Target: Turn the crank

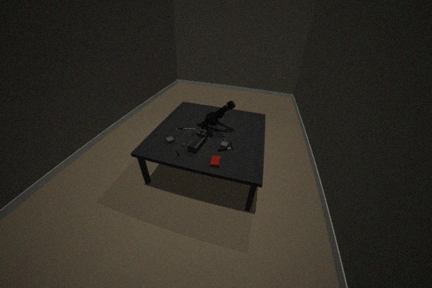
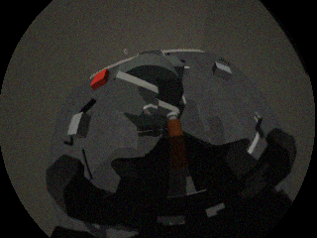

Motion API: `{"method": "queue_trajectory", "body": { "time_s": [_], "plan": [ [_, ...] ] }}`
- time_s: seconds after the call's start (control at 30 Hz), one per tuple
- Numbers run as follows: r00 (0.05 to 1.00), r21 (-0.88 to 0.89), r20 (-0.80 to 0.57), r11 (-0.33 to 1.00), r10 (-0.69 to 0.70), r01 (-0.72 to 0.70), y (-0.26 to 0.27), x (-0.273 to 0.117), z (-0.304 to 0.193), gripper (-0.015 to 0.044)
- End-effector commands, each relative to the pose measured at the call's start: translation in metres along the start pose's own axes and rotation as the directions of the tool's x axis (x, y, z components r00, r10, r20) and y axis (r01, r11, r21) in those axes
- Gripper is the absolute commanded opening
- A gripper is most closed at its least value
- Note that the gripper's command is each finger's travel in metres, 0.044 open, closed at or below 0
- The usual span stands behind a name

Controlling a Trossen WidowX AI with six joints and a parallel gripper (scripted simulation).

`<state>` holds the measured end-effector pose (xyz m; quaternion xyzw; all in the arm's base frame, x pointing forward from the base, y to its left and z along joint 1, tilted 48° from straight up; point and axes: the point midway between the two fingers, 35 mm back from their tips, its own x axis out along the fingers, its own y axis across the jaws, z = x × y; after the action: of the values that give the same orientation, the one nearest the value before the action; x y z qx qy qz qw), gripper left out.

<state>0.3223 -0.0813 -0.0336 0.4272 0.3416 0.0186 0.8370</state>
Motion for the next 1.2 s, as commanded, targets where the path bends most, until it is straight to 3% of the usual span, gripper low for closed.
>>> {"method": "queue_trajectory", "body": {
  "time_s": [0.0, 1.17],
  "plan": [
    [1.000, -0.007, -0.014, 1.000, 0.005, -0.005, 0.006, 0.005, -0.005, 0.0000],
    [1.000, -0.006, -0.014, 1.000, 0.005, -0.006, 0.023, 0.008, -0.008, 0.0000]
  ]
}}
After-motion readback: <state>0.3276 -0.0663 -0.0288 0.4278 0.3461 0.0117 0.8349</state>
